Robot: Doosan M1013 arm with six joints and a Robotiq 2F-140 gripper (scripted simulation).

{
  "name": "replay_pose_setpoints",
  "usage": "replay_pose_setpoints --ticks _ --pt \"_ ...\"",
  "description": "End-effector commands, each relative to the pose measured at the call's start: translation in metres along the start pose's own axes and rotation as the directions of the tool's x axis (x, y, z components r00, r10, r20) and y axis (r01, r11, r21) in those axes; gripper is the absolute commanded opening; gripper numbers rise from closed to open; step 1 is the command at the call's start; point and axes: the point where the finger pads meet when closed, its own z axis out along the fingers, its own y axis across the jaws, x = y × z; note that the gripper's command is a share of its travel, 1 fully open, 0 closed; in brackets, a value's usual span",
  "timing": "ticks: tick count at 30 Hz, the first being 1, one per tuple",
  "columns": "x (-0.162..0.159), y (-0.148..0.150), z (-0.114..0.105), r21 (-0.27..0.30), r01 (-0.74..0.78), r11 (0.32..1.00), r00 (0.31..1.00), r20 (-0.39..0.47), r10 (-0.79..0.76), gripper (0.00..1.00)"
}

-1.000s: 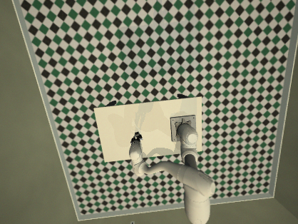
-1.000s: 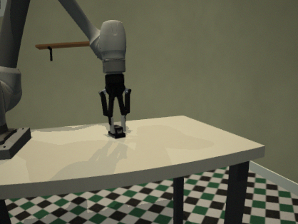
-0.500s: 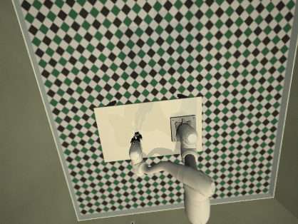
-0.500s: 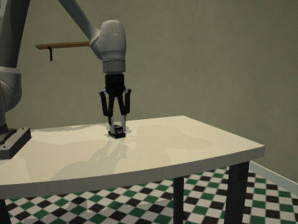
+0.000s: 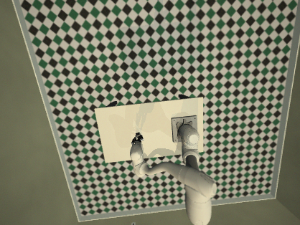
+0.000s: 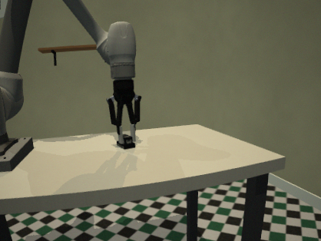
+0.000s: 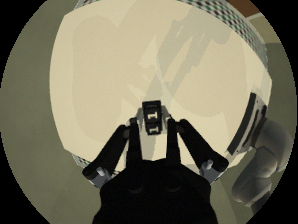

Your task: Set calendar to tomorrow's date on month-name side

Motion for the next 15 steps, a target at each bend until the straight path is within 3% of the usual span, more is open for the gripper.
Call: replay_pose_setpoints --ticks 1,5,6,15 --pt "0.0000 0.0000 -0.0001 0.000 0.000 1.000 1.000 0.000 0.000 0.29" --pt "0.0000 0.0000 -0.0001 0.000 0.000 1.000 1.000 0.000 0.000 0.29" --pt "0.0000 0.0000 -0.0001 0.000 0.000 1.000 1.000 0.000 0.000 0.17" --pt "0.0000 0.0000 -0.0001 0.000 0.000 1.000 1.000 0.000 0.000 0.17"
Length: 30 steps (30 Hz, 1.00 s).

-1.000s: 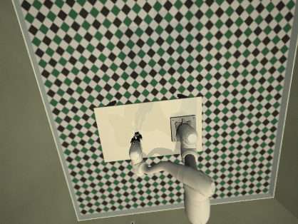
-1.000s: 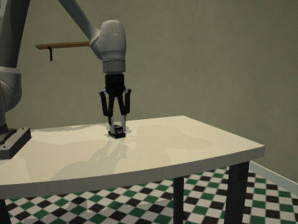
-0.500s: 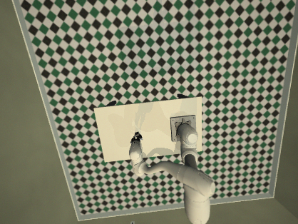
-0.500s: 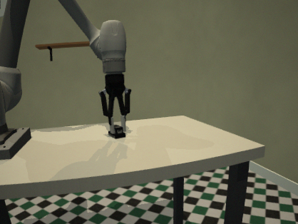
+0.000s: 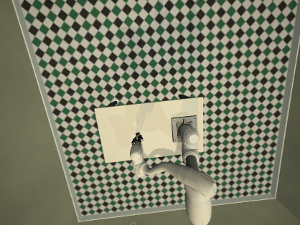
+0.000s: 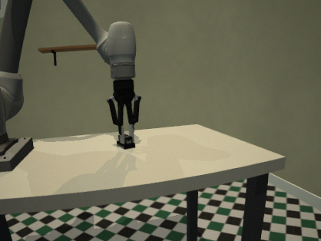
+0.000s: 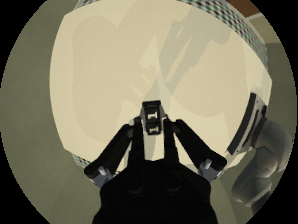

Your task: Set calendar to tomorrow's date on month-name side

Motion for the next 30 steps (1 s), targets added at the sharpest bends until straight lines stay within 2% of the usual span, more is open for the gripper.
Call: replay_pose_setpoints --ticks 1,30 --pt "-0.0001 0.0000 0.0000 0.000 0.000 1.000 1.000 0.000 0.000 0.17" --pt "0.0000 0.0000 -0.0031 0.000 0.000 1.000 1.000 0.000 0.000 0.17"
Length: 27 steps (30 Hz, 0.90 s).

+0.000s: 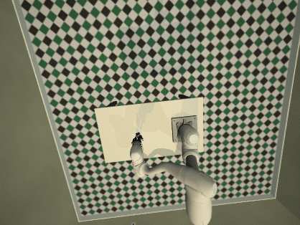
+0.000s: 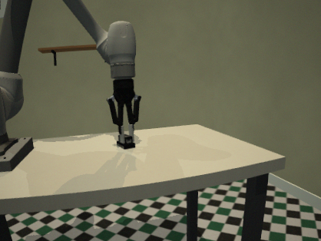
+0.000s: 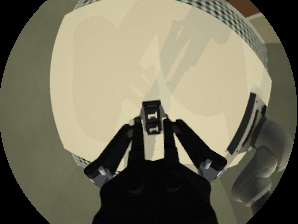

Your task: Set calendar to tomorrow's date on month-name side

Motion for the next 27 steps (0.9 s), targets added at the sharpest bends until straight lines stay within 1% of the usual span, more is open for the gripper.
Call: replay_pose_setpoints --ticks 1,5,12,14,17,19,27 --pt "0.000 0.000 -0.004 0.000 0.000 1.000 1.000 0.000 0.000 0.17" --pt "0.000 0.000 -0.023 0.000 0.000 1.000 1.000 0.000 0.000 0.17" --pt "0.000 0.000 -0.075 0.000 0.000 1.000 1.000 0.000 0.000 0.17" --pt "0.000 0.000 -0.075 0.000 0.000 1.000 1.000 0.000 0.000 0.17" --pt "0.000 0.000 -0.091 0.000 0.000 1.000 1.000 0.000 0.000 0.17" --pt "0.000 0.000 -0.097 0.000 0.000 1.000 1.000 0.000 0.000 0.17" --pt "0.000 0.000 -0.098 0.000 0.000 1.000 1.000 0.000 0.000 0.17"
